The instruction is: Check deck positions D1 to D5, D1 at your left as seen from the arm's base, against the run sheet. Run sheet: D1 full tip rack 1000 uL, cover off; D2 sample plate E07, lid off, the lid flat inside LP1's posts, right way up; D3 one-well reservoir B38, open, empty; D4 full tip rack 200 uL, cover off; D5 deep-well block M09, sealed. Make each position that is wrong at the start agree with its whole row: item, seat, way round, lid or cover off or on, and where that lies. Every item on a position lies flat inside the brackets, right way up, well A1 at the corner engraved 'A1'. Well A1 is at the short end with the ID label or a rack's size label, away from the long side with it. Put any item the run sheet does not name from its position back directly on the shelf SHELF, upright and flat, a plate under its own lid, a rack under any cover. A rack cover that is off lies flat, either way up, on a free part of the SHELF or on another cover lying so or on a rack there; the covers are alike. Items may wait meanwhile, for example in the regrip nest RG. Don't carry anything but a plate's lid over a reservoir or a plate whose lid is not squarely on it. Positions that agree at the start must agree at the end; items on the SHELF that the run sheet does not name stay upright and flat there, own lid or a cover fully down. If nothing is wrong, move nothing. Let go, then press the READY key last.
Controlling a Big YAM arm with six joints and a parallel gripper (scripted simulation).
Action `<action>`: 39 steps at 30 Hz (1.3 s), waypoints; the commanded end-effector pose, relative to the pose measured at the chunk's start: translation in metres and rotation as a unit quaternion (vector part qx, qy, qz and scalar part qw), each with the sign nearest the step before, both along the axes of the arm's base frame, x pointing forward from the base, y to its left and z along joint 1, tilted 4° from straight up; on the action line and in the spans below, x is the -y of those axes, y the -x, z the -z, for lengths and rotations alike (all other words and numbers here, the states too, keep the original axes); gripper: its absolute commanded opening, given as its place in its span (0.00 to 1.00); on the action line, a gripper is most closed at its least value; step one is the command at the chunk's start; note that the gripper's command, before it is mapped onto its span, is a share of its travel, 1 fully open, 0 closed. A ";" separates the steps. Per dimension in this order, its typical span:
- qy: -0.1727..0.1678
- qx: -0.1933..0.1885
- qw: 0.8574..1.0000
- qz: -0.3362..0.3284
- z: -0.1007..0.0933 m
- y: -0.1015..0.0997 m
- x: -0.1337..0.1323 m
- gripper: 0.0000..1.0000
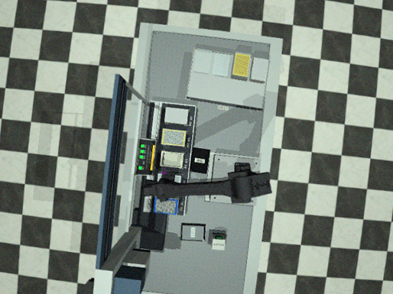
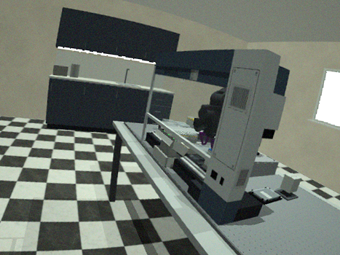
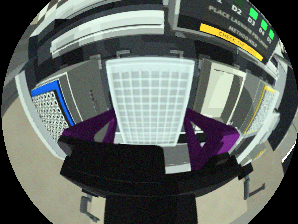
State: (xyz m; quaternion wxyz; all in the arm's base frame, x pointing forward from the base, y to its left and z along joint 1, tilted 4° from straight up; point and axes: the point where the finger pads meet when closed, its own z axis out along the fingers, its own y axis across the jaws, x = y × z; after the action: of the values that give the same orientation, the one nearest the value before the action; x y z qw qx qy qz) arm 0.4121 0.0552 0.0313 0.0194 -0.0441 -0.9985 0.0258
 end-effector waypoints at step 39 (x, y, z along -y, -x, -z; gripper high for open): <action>-0.003 0.023 1.000 0.000 0.027 -0.016 0.000 0.00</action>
State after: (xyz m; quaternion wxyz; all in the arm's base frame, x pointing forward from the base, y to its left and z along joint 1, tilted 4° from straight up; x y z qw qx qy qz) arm 0.4118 0.0536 -0.0070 0.0187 -0.0440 -0.9985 0.0257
